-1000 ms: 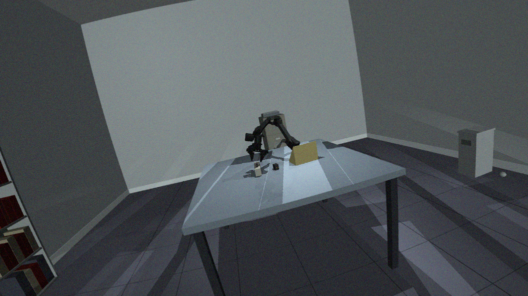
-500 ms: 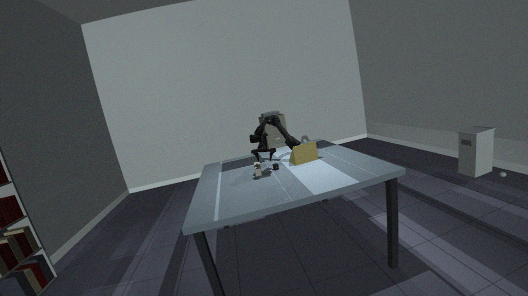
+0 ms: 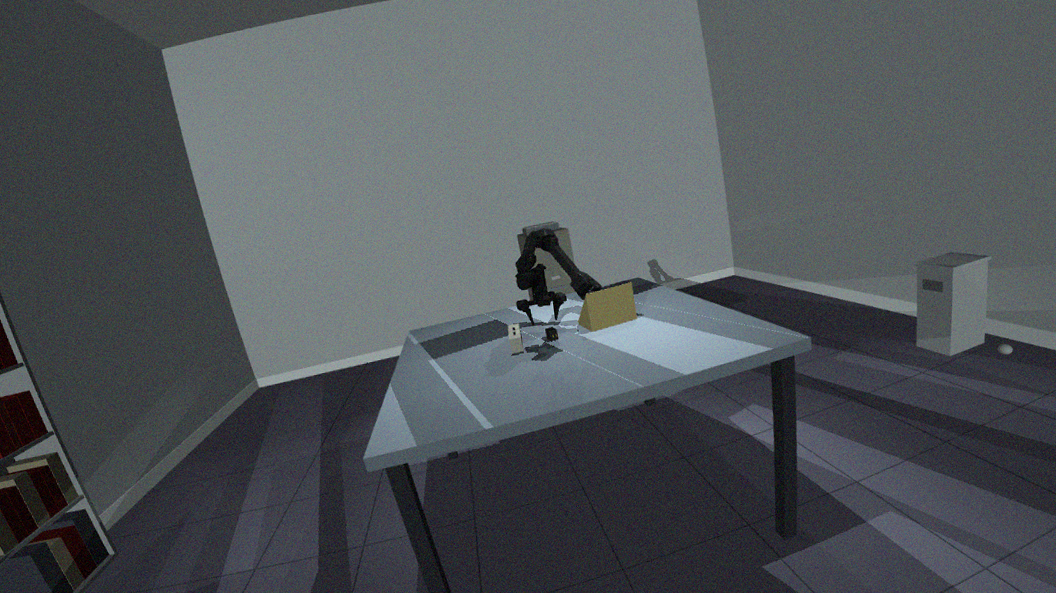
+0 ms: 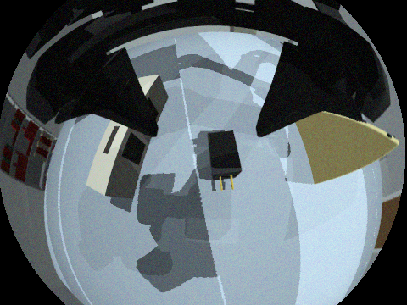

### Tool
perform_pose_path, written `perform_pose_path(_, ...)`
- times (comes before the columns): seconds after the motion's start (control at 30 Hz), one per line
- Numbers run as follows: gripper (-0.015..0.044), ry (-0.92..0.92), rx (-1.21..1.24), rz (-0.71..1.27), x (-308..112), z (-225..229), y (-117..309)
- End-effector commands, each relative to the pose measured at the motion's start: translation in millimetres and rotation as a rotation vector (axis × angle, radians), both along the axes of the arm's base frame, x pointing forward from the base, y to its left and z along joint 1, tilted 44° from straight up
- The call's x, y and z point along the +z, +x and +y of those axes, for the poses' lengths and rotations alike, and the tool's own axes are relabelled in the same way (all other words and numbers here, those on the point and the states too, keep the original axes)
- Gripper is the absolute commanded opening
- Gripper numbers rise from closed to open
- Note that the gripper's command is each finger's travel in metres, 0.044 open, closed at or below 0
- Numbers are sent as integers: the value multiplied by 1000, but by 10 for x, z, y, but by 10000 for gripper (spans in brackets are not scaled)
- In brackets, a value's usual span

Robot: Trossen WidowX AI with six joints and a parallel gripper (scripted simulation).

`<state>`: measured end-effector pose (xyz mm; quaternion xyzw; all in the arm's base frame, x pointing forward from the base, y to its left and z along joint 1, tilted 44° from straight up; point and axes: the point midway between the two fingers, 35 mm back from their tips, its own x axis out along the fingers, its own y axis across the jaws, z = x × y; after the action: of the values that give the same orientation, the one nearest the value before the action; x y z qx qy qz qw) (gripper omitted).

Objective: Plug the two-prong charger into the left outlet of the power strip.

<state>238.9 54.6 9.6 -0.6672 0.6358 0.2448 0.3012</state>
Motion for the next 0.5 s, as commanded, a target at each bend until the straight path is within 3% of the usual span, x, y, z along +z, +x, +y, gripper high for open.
perform_pose_path(0.0, 440, -41, 44, 74, -34, 26, -118)
perform_pose_path(0.47, 440, -60, 63, 102, -146, -56, -155)
